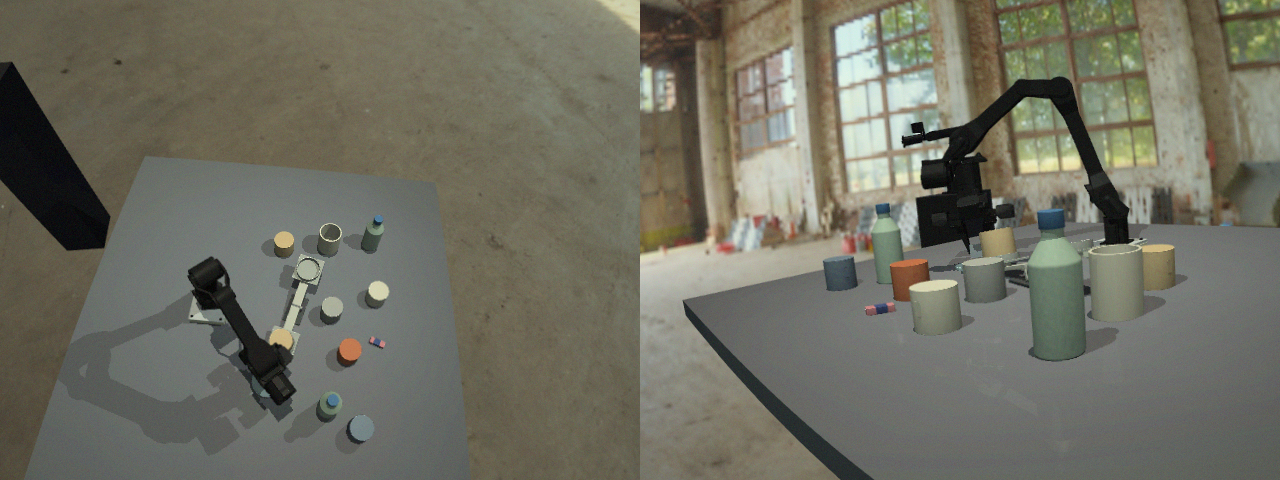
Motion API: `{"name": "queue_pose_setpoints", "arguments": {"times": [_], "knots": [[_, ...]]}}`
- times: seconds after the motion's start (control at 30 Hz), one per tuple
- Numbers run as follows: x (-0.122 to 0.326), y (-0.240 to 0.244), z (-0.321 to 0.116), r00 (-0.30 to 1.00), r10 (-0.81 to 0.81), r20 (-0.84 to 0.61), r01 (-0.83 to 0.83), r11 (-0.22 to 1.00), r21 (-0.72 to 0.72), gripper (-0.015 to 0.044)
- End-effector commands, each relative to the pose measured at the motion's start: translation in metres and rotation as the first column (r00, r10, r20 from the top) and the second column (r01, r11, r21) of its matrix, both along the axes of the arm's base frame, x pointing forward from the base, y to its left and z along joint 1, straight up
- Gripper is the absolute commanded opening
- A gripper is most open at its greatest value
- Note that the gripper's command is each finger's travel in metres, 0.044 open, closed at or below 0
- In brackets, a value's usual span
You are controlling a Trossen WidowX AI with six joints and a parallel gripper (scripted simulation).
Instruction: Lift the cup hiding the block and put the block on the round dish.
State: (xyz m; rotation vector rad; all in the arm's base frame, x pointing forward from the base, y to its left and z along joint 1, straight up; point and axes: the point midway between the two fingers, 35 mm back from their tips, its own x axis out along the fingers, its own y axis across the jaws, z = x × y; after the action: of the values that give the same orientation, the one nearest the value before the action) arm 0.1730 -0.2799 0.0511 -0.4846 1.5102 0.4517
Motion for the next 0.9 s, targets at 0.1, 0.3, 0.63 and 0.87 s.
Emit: {"name": "queue_pose_setpoints", "arguments": {"times": [0.1,0.3,0.63,0.87], "knots": [[0.001,-0.001,-0.005,1.000,0.004,0.006,-0.004,1.000,-0.009,0.0000],[0.001,-0.001,-0.015,1.000,0.004,0.006,-0.004,1.000,-0.009,0.0000],[0.001,-0.002,-0.015,1.000,0.000,0.006,0.000,1.000,-0.010,0.0157],[0.001,-0.002,-0.015,1.000,0.000,0.006,0.000,1.000,-0.010,0.0341]]}}
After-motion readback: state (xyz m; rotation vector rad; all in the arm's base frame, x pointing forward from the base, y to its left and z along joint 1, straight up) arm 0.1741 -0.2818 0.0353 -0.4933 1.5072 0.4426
